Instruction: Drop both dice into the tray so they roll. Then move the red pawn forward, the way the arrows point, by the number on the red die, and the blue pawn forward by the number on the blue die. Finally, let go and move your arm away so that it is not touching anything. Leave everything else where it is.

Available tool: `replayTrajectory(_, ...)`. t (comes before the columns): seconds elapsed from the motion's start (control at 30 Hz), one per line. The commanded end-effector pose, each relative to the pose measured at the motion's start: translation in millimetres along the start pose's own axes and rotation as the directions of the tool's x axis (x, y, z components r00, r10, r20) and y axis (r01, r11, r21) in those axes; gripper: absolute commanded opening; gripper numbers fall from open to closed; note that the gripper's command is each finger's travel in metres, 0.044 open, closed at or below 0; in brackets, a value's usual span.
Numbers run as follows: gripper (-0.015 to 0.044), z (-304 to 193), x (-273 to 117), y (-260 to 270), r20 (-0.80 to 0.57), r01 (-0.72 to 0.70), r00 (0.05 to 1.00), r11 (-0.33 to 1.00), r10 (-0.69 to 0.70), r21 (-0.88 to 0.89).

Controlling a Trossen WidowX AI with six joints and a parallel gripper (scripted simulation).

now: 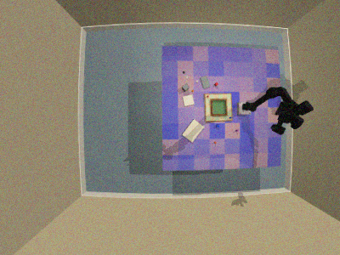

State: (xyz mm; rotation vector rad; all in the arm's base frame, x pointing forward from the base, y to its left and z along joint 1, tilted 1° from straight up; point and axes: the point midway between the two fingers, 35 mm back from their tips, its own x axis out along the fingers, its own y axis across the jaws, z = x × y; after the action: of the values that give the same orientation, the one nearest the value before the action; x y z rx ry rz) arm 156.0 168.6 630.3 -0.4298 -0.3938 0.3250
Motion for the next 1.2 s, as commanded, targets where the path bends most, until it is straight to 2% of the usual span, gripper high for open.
replayTrajectory(0.0, 0.0374, -1, 1, 1, -0.004, 0.001, 1.000, 1.000, -0.001, -0.008)
replayTrajectory(0.13, 0.0275, -27, 26, 20, -0.088, 0.005, 0.996, 0.988, -0.019, -0.157)
replayTrajectory(0.4, 0.0275, -111, 81, 50, -0.286, -0.096, 0.958, 0.908, -0.027, -0.408)
replayTrajectory(0.6, 0.0275, -201, 116, 52, -0.488, -0.252, 0.872, 0.817, -0.041, -0.519)
replayTrajectory(0.9, 0.0275, -354, 126, 20, -0.780, -0.514, 0.623, 0.722, -0.056, -0.462)
replayTrajectory(1.17, 0.0275, -484, 82, -28, -0.950, -0.647, 0.311, 0.727, -0.021, -0.228)
